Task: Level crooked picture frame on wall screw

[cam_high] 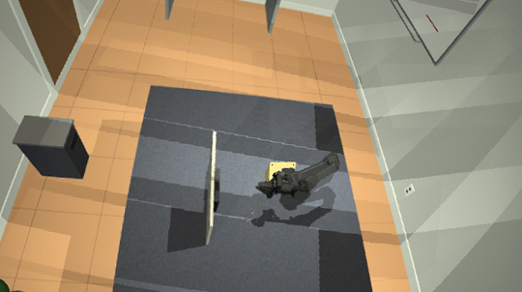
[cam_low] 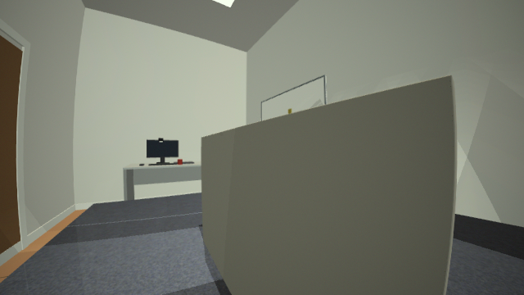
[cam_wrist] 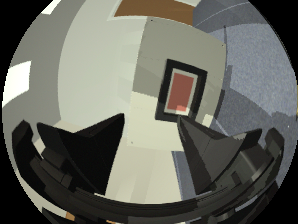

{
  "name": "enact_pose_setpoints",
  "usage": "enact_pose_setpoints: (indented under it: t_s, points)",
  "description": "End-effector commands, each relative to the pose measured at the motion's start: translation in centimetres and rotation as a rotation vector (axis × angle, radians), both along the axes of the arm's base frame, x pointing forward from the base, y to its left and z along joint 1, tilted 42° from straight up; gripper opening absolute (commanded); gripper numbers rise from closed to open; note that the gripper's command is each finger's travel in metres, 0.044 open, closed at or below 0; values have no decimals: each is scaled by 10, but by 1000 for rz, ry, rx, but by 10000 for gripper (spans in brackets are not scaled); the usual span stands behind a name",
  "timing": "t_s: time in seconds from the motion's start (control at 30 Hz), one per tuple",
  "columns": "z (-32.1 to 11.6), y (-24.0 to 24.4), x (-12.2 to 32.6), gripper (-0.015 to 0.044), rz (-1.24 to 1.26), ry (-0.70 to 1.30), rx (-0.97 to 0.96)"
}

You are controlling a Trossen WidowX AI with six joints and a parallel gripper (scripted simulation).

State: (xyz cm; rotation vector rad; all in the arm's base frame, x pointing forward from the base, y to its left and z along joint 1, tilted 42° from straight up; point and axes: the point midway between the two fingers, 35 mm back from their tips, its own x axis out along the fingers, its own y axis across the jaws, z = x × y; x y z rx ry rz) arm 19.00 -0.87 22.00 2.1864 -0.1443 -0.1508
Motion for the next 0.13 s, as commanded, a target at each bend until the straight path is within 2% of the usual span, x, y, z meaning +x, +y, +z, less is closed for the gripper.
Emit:
enact_pose_setpoints:
  t_s: [0.0,0.1]
  points:
    - [0,-1,-4,260,-11,-9,13]
    - [0,-1,-4,260,-11,-9,13]
